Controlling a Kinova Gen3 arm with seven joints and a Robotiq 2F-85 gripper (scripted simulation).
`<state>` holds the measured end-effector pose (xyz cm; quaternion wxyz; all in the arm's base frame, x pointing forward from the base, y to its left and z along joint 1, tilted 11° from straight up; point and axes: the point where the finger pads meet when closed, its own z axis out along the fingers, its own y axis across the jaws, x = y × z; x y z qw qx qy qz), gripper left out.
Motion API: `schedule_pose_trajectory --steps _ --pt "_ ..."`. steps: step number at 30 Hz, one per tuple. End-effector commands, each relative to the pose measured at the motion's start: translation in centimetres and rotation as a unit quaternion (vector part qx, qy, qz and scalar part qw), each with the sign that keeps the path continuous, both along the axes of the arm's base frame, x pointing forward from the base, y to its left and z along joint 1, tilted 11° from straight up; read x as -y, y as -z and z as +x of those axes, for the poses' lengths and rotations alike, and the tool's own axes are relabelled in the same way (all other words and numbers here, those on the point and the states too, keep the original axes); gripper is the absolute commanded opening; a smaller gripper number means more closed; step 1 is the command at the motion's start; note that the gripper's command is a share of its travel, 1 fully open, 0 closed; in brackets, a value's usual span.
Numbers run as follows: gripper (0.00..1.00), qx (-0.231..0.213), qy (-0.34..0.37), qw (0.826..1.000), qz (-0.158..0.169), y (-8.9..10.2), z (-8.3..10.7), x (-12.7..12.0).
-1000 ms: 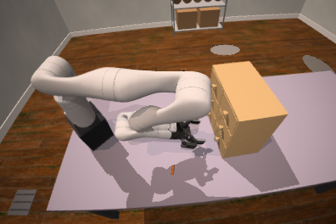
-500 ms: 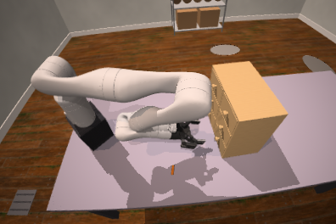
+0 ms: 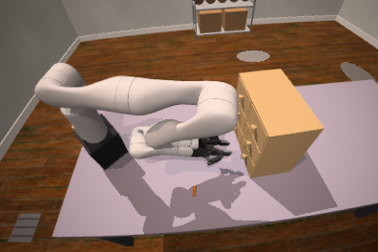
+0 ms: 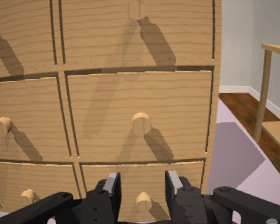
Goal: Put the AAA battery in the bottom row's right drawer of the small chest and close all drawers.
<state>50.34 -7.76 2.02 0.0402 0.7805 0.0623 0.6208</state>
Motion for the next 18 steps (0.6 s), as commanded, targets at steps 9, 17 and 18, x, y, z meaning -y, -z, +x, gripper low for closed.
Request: schedule_pose_trajectory --steps 9,17,18 --pt "0.33 0.001 0.0 1.0 0.0 0.0 0.1 0.0" --pt "0.33 0.001 0.0 1.0 0.0 0.8 0.5 0.1" --pt "0.33 0.001 0.0 1.0 0.0 1.0 0.7 0.1"
